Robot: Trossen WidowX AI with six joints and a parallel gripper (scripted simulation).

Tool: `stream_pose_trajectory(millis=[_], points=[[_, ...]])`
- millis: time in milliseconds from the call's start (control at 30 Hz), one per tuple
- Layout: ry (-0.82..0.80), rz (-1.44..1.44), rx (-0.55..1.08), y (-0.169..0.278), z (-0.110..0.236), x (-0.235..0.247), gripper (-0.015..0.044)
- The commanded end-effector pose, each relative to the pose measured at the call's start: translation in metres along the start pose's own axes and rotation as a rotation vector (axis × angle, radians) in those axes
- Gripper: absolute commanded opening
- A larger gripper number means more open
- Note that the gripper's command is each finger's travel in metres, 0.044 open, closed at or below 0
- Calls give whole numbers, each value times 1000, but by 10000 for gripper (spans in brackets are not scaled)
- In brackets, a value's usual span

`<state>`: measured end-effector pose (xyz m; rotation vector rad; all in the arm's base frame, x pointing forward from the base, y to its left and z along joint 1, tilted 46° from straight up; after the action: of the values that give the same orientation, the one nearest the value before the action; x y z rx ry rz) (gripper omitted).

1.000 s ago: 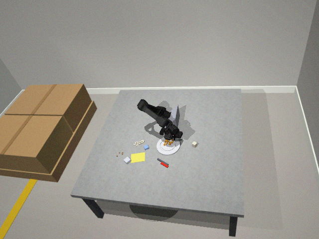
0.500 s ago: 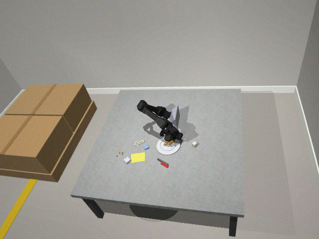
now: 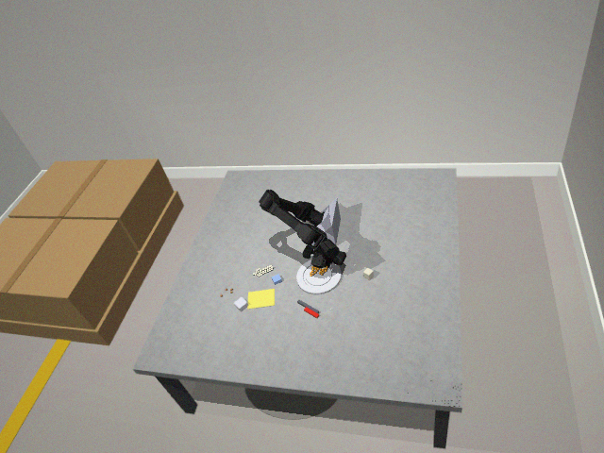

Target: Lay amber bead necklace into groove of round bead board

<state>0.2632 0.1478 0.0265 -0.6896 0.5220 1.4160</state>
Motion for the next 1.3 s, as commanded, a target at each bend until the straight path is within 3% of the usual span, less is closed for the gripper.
stream_pose_trajectory(millis=[0, 1267], points=[[0, 0, 0, 0, 0, 0, 0], [4, 4, -1, 5, 11, 14, 0]])
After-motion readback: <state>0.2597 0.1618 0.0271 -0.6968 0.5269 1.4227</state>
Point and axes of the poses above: the point midway between the two fingers, 35 mm back from their tips, its own z axis back along the fingers, its own x axis across the jaws, y = z × x, the point moved 10 cm from there along z, back along the fingers, and after that the axes turned 5 degrees about z, right-handed, at the moved point
